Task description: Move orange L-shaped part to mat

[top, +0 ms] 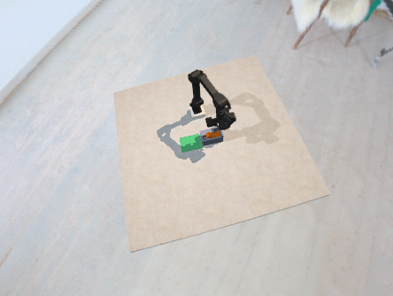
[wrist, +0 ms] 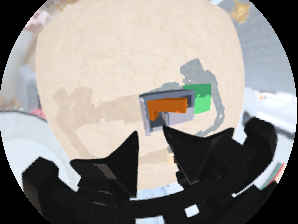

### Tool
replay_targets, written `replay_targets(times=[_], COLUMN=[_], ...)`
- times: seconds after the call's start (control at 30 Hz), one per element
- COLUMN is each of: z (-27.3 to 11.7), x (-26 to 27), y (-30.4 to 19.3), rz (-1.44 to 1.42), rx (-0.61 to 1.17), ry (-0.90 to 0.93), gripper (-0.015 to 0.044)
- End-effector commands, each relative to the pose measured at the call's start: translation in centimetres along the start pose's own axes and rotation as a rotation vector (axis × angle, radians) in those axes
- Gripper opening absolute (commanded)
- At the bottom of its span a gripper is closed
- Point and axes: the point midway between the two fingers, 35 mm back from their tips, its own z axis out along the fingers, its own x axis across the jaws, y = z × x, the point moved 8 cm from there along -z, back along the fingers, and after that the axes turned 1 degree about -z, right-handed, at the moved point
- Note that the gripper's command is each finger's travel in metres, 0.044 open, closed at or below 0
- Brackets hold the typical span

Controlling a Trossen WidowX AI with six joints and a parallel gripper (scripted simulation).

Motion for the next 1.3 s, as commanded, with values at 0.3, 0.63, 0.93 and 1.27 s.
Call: replay_targets(times=[0.3,0.63,0.93,1.27], z=[0.0,-0.2,-0.4,-0.4], x=[-0.4,-4.2,-7.4,-7.6], y=[0.1,0.9,1.1,1.1], rz=[-0.081,-0.864,-1.495,-1.577], rx=[0.0,-0.004,-0.002,-0.002], ry=[0.0,-0.006,-0.013,-0.013], gripper=[0.0259,0.028,0.028,0.028])
